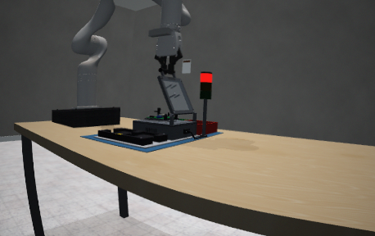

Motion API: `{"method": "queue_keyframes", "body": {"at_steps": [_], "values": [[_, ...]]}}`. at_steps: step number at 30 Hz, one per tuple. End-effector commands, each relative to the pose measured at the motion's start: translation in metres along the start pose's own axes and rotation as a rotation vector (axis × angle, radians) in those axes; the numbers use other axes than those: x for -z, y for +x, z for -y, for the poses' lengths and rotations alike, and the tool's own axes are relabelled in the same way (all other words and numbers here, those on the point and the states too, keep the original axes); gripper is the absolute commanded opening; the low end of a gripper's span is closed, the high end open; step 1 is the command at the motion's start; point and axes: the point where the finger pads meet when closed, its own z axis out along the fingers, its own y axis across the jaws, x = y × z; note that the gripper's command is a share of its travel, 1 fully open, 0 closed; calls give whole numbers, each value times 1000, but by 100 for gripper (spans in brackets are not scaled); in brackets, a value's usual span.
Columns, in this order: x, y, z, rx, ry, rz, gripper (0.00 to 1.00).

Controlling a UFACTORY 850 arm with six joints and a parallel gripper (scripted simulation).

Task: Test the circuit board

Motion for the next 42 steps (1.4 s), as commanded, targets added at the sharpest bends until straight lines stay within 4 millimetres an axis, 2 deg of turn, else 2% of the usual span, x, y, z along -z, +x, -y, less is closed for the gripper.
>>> {"method": "queue_keyframes", "body": {"at_steps": [1, 15, 16, 42], "values": [[0, 0, 1, 0, 2, 0, 28], [-1, 0, 1, 0, 2, 0, 28], [-1, 0, 1, 0, 2, 0, 0], [-1, 0, 1, 0, 2, 0, 0]]}}
